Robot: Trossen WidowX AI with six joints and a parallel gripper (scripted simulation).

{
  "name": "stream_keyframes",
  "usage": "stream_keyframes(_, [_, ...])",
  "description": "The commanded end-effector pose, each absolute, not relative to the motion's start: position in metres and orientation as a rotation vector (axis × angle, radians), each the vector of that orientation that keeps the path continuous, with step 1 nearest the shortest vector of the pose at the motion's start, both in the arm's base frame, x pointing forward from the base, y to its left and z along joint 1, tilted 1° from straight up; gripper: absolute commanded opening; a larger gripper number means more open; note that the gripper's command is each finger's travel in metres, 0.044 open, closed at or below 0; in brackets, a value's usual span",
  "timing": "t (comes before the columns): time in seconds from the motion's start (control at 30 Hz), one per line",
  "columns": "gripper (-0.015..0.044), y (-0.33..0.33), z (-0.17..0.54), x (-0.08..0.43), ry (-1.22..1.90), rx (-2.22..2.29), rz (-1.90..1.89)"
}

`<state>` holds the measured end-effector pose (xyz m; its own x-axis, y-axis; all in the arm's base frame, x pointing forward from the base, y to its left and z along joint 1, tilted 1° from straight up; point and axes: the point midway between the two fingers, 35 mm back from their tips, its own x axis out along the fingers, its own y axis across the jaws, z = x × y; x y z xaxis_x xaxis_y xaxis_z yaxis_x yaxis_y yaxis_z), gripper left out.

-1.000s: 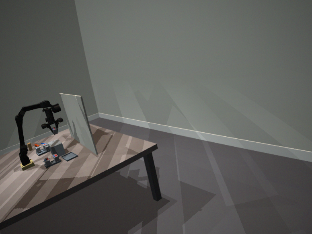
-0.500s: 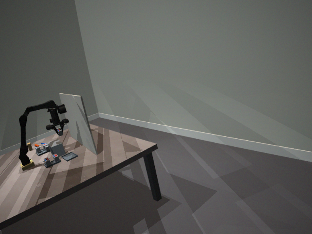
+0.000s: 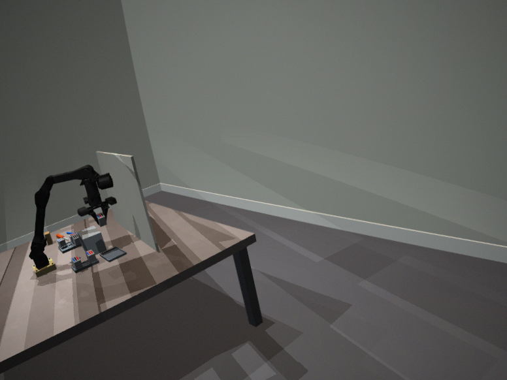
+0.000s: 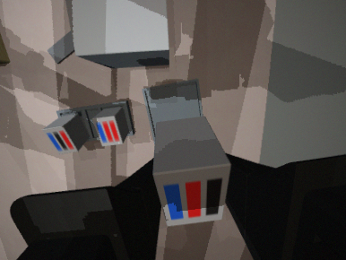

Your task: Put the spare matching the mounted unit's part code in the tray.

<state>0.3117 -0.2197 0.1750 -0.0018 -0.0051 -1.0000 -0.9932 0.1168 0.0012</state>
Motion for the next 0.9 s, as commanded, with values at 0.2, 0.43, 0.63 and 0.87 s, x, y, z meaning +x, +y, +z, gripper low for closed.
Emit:
stream_keyframes(0.2, [0.0, -0.224, 0.172, 0.312, 1.262, -1.141, 1.127])
stream_keyframes(0.43, [0.0, -0.225, 0.167, 0.313, 1.262, -1.141, 1.127])
stream_keyframes(0.63, [0.0, -0.225, 0.163, 0.314, 1.262, -1.141, 1.127])
stream_keyframes(0.87, [0.0, -0.226, 0.158, 0.315, 1.262, -1.141, 1.126])
